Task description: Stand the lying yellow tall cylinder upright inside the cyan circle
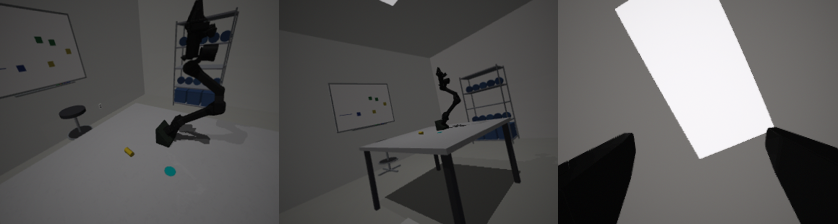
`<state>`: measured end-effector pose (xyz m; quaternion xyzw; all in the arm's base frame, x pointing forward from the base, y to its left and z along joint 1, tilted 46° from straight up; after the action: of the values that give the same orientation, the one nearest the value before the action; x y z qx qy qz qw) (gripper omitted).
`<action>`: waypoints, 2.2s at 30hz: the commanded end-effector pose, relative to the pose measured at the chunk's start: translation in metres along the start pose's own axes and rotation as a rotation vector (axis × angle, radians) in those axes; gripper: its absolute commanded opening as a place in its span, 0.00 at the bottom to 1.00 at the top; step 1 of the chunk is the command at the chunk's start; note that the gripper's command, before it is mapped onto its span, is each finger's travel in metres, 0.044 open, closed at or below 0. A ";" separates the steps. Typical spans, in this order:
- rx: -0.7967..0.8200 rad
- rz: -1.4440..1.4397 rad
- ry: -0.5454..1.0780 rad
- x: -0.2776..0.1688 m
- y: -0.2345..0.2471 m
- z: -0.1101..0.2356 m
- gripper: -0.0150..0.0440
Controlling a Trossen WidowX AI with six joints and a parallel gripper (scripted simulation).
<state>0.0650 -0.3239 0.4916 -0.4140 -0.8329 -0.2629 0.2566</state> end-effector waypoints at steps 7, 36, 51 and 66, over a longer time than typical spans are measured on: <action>-0.002 0.106 0.171 -0.043 -0.002 -0.003 0.78; 0.166 0.413 0.689 -0.170 0.011 0.019 0.78; 0.355 0.549 0.929 -0.228 0.025 0.047 0.78; 0.607 0.657 1.134 -0.278 0.043 0.085 0.78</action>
<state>0.2234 -0.4021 0.2690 -0.3639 -0.4525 -0.1215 0.8050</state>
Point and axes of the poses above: the point midway between the two fingers, 35 mm back from their tips, its own z axis back along the fingers, its own y axis across the jaws, x = y × z, the point moved 8 cm from there along z, back along the fingers, and after that the axes turned 2 degrees about -z, right-handed, at the moved point
